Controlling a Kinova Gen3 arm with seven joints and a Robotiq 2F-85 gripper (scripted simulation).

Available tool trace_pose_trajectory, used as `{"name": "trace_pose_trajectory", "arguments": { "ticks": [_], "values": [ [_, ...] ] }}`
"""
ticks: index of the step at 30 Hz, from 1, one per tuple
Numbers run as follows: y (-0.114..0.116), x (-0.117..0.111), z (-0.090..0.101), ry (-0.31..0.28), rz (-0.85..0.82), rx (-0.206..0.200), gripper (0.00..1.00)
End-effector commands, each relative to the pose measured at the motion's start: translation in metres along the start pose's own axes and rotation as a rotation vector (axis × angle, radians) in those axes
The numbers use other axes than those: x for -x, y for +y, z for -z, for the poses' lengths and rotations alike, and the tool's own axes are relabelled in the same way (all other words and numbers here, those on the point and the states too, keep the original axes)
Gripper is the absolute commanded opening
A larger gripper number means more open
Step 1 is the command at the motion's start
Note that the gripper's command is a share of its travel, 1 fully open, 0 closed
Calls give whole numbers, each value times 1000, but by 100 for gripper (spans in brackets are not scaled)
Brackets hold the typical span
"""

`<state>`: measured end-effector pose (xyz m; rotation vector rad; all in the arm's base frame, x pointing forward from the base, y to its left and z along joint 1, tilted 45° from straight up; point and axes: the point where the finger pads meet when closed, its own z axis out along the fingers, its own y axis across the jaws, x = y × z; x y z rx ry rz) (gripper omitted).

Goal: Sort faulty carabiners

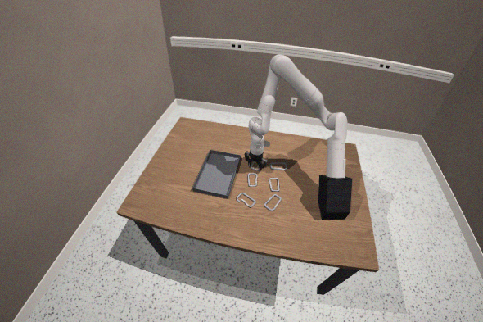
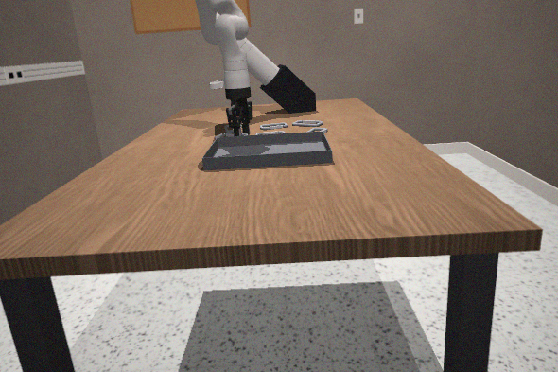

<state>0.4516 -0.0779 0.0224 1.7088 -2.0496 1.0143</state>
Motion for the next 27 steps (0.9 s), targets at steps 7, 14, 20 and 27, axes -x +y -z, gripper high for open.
{"name": "trace_pose_trajectory", "arguments": {
  "ticks": [7,14,20,27],
  "values": [
    [0,0,1,-1,0,-1,0],
    [0,0,1,-1,0,-1,0],
    [0,0,1,-1,0,-1,0],
    [0,0,51,-1,0,0,0]
  ]
}}
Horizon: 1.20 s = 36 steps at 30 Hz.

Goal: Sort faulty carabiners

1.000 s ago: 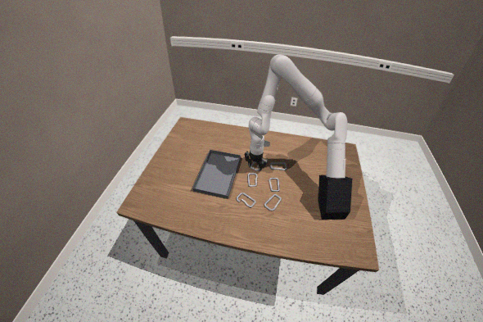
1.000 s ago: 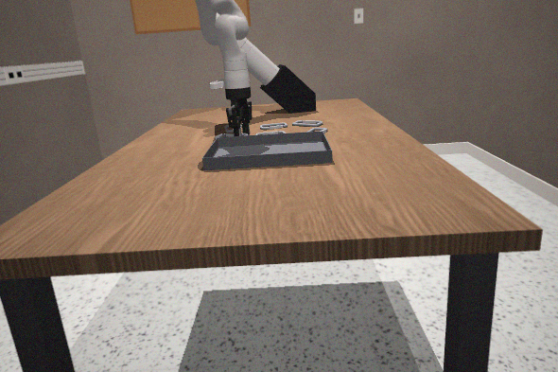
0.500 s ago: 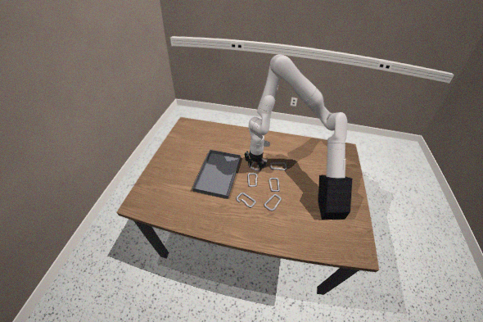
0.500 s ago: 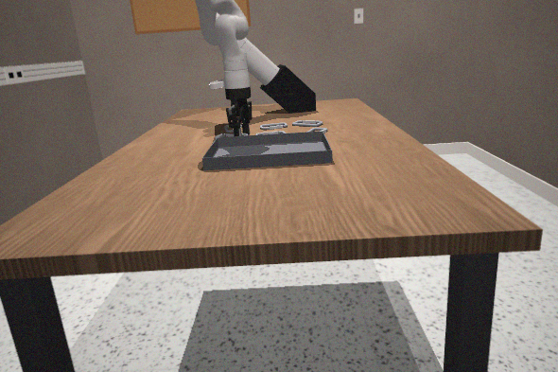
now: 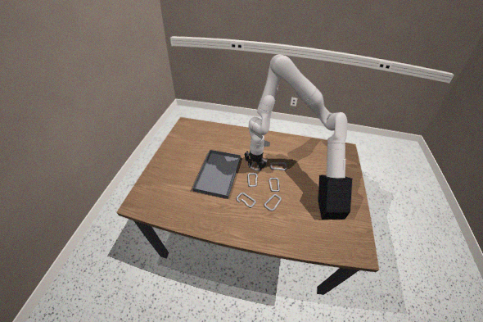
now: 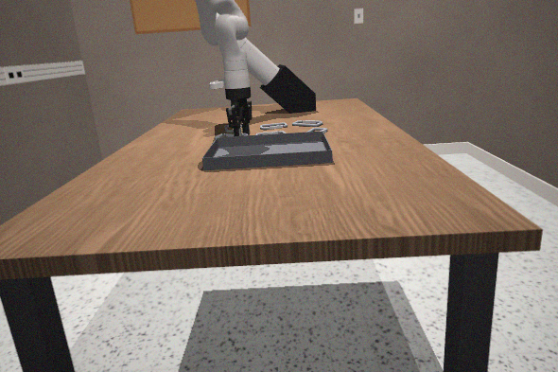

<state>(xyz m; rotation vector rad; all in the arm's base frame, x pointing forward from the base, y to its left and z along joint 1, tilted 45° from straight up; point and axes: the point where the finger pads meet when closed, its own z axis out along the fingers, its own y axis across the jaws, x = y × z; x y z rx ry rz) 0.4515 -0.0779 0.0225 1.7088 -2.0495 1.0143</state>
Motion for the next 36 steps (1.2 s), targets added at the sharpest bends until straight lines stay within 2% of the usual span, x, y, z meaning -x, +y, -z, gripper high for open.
{"name": "trace_pose_trajectory", "arguments": {
  "ticks": [1,16,17,33,34,36],
  "values": [
    [0,0,51,-1,0,0,0],
    [0,0,51,-1,0,0,0],
    [-1,0,87,5,1,4,0],
    [-1,0,87,5,1,4,0],
    [-59,38,86,7,2,6,0],
    [-60,39,86,7,2,6,0]
  ]
}}
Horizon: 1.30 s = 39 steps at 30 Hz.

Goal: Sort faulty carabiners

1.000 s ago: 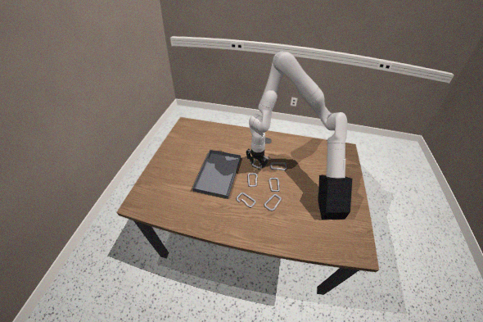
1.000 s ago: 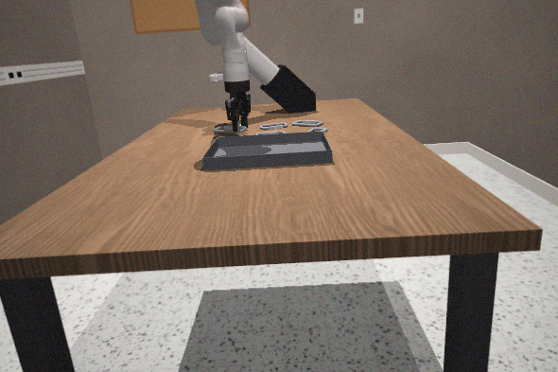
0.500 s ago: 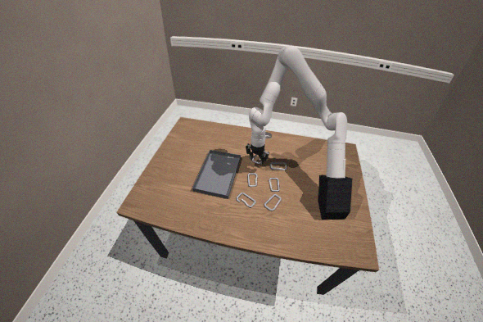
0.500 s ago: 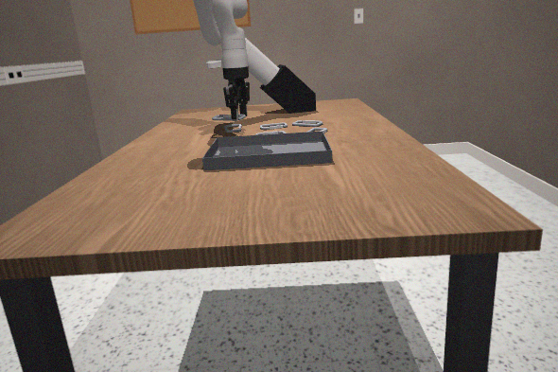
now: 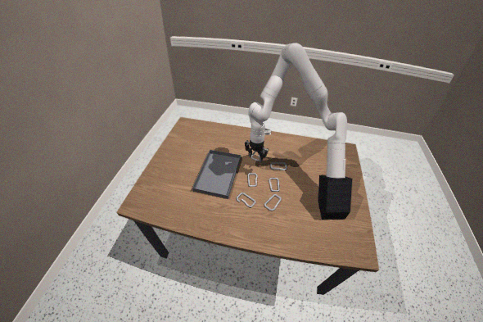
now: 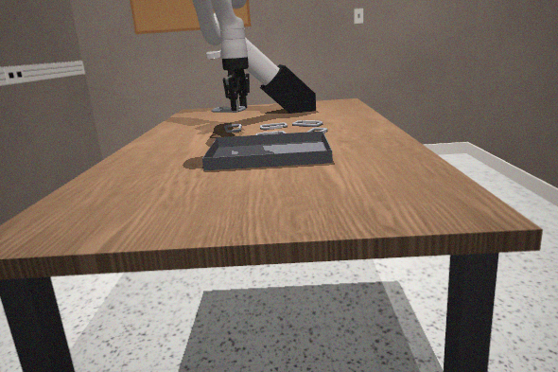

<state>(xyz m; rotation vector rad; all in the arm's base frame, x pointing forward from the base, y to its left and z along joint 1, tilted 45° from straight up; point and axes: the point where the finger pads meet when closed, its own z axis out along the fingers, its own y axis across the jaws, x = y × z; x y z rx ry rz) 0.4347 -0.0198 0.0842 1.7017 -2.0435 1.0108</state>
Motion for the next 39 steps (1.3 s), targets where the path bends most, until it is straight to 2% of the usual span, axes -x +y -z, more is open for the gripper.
{"name": "trace_pose_trajectory", "arguments": {
  "ticks": [1,6,14,15,19,22,31,32,39],
  "values": [
    [-59,39,1,0,0,0,0],
    [-83,54,1,0,0,0,0],
    [-83,54,1,0,0,0,0],
    [-138,90,6,-10,-1,-9,0],
    [-144,94,5,-10,-1,-9,0],
    [-157,102,5,-10,-1,-9,0],
    [-157,102,5,-10,-1,-9,0],
    [-184,119,2,-7,-5,-5,0],
    [-184,119,2,-7,-5,-5,0]
  ]
}}
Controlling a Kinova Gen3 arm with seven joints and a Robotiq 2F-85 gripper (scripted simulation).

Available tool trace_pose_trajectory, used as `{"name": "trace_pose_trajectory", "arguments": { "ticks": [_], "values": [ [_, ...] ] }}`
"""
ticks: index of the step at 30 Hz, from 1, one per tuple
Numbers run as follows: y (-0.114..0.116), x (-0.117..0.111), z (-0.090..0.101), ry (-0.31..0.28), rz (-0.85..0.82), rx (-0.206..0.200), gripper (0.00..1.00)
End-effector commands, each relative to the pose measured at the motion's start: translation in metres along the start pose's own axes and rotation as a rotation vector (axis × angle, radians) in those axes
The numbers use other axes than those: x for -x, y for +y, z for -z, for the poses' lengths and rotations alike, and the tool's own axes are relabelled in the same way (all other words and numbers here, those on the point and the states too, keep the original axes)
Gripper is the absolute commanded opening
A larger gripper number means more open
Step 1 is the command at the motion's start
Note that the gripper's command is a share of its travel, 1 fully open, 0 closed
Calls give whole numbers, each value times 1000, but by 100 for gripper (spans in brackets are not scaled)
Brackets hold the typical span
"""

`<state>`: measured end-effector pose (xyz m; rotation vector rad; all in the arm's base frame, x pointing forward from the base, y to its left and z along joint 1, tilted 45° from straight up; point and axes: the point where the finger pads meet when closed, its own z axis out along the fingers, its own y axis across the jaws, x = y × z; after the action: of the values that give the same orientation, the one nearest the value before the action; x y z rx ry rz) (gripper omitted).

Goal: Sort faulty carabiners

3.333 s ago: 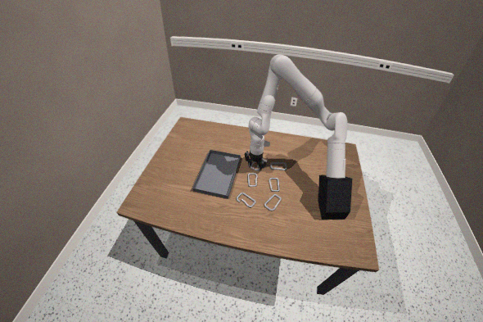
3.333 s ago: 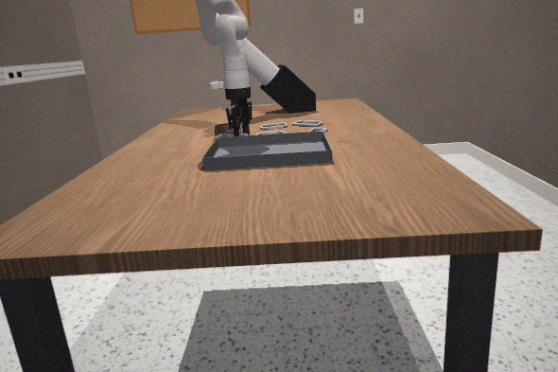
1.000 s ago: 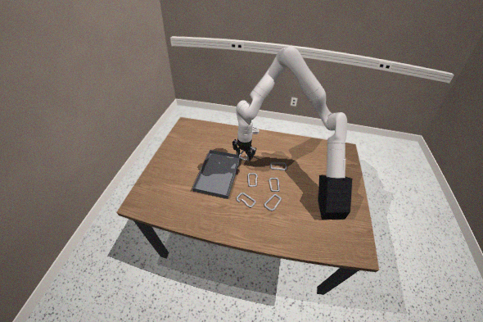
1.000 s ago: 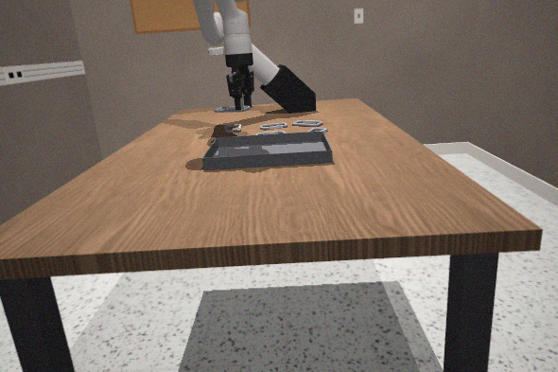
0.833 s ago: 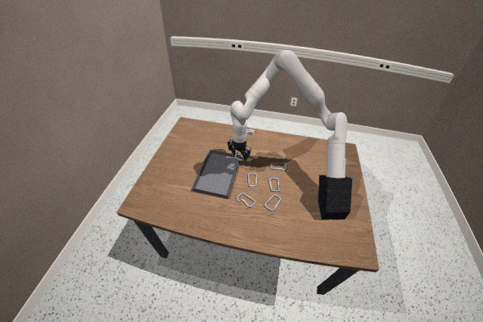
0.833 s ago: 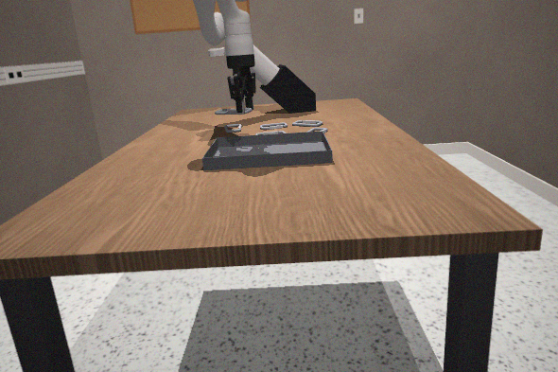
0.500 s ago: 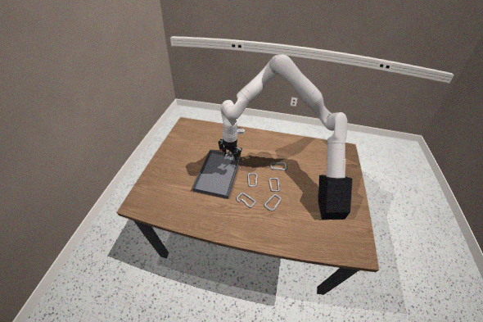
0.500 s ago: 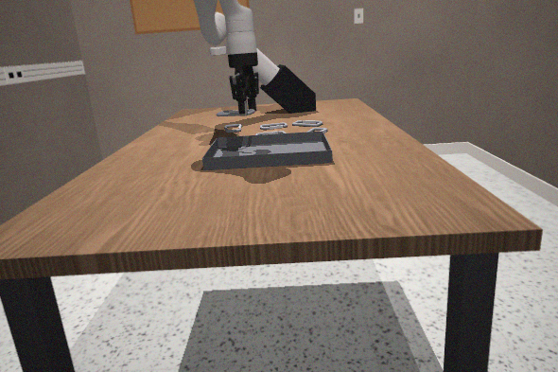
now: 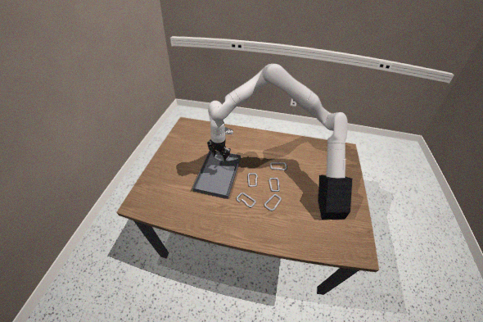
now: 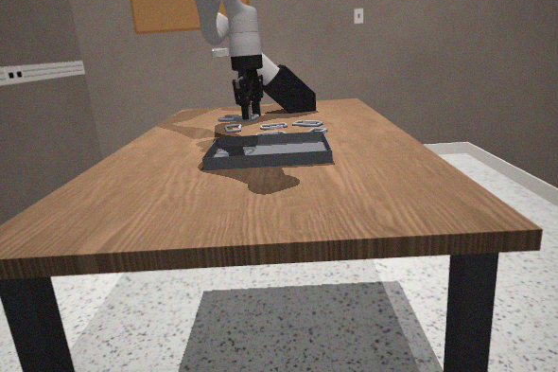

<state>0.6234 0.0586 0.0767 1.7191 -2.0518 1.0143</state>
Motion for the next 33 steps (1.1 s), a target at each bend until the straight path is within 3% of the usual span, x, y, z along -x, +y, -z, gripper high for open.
{"name": "trace_pose_trajectory", "arguments": {
  "ticks": [1,9,10,26,27,33],
  "values": [
    [-12,8,-7,8,-4,6,0],
    [-12,8,-7,8,-4,6,0],
    [-12,7,-43,6,-4,5,0],
    [-12,7,-43,6,-4,5,0],
    [-11,7,-82,6,-4,4,0],
    [-11,7,-82,6,-4,4,0]
  ]
}}
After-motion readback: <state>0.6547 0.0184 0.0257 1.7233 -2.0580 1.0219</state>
